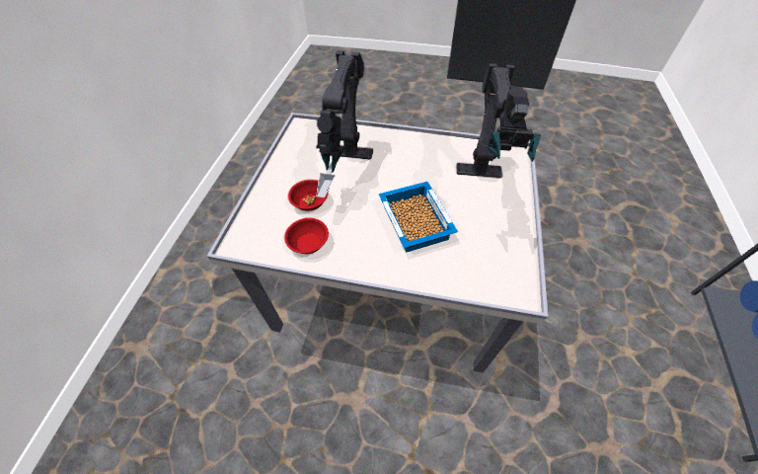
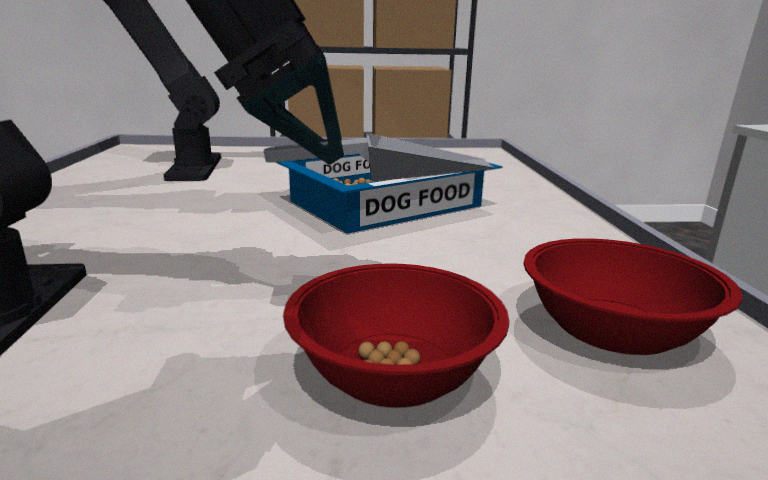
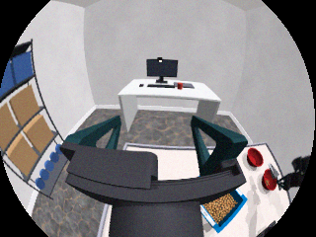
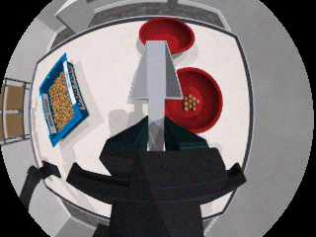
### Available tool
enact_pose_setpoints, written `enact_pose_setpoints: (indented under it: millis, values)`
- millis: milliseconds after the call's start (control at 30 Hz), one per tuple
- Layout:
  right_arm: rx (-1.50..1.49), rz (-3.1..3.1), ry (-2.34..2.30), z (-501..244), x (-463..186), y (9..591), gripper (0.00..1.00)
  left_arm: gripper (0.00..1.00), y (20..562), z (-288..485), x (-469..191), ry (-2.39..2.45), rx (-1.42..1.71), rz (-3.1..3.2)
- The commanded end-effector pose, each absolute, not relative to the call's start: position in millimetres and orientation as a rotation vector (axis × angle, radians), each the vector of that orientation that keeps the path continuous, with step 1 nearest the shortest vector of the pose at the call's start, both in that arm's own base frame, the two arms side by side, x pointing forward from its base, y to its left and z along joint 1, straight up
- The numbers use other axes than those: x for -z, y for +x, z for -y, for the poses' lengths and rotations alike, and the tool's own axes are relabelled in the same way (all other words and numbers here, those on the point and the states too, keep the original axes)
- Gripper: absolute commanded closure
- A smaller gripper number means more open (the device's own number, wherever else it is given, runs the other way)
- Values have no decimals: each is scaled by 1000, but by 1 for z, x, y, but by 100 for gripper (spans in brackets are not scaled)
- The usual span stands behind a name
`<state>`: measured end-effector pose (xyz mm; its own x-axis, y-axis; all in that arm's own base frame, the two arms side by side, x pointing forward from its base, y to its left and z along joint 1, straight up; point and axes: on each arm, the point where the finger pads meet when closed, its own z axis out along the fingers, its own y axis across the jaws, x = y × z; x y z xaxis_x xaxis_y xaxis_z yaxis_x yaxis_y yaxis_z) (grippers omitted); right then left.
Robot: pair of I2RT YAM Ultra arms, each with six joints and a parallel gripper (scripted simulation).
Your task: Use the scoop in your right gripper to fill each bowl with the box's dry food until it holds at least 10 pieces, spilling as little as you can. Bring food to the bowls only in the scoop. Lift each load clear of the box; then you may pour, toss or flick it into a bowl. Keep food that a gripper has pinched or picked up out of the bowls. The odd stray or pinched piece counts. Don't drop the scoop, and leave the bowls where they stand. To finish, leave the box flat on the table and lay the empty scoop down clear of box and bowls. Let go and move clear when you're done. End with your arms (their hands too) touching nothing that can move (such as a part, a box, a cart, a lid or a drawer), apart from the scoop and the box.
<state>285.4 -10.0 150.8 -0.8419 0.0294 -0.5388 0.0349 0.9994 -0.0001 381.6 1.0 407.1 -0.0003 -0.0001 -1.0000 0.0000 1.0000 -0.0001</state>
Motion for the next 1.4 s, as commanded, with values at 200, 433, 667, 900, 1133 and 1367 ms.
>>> enact_pose_setpoints:
  millis: [200,433,667,900,1133,1367]
  values:
    - [13,-2561,45,10,-154,287,100,0,381,-1,-412,0,0,-1559]
    - [13,-2561,45,10,-154,287,100,0,381,-1,-412,0,0,-1559]
    - [14,-2550,44,10,-158,288,100,0,378,-1,-416,0,0,-1552]
    - [14,-2550,44,10,-158,288,100,0,378,-1,-416,0,0,-1552]
    - [14,-2550,44,10,-158,288,100,0,378,-1,-416,0,0,-1552]
    - [14,-2550,44,10,-158,288,100,0,378,-1,-416,0,0,-1552]
